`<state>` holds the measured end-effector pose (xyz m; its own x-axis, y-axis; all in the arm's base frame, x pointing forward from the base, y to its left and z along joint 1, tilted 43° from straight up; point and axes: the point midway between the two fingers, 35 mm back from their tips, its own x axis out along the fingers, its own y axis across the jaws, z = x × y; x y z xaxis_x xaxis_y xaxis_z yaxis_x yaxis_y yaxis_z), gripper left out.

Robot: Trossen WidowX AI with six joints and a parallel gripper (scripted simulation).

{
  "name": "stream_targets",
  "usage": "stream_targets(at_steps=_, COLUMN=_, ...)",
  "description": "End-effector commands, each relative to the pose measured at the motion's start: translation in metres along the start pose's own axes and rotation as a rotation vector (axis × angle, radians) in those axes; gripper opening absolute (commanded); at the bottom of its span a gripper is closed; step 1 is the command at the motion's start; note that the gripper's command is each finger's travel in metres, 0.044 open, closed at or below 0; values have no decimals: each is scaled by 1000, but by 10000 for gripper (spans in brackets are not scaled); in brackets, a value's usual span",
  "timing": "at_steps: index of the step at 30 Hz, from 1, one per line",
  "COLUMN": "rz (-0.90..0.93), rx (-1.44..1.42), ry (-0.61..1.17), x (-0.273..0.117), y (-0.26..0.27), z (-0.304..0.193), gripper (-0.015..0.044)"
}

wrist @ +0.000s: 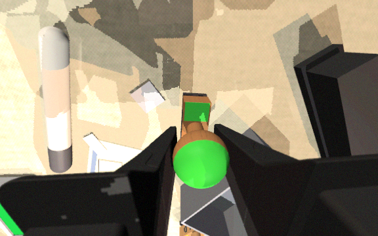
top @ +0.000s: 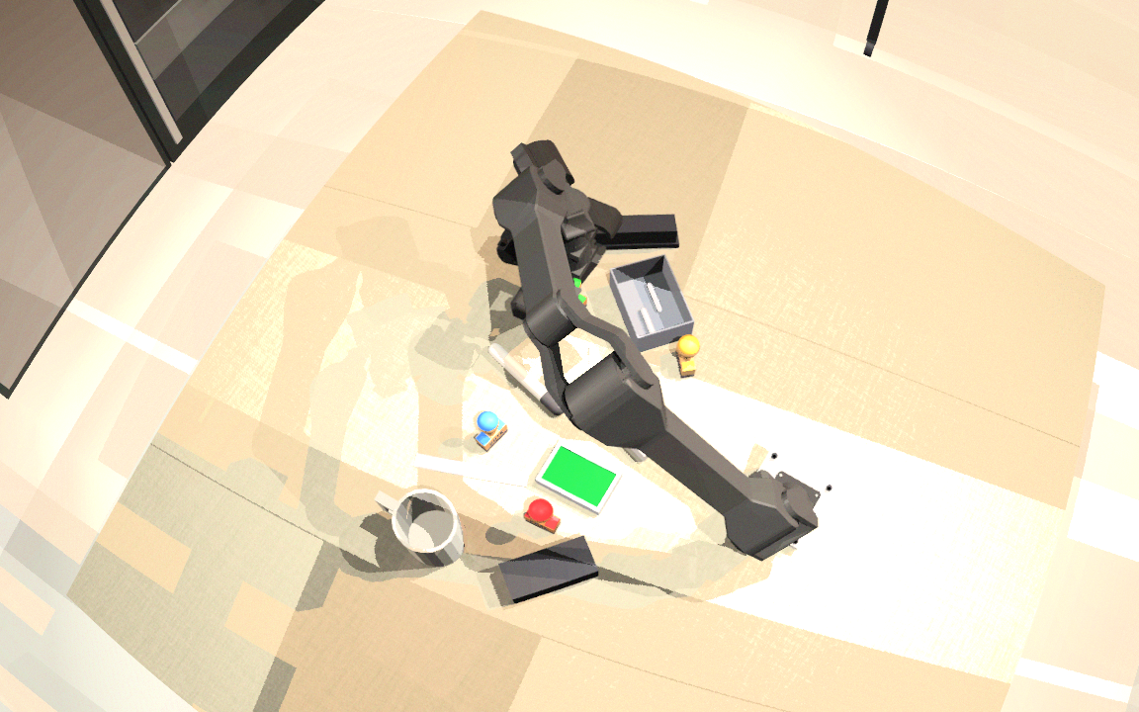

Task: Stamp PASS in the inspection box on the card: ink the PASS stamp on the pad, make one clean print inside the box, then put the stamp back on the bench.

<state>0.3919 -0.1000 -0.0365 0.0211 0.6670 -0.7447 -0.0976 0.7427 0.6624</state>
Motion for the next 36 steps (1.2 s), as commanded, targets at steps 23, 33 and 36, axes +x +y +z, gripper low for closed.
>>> stream_targets(at_steps=23, rz=-5, rx=-4, ry=0, x=-14, y=-1, z=0, gripper=0)
stream_targets(at_steps=33, rz=-5, rx=-4, ry=1, x=-19, y=-1, z=0, gripper=0)
stream_targets(at_steps=36, rz=-5, rx=-4, ry=1, x=-20, y=-1, z=0, gripper=0)
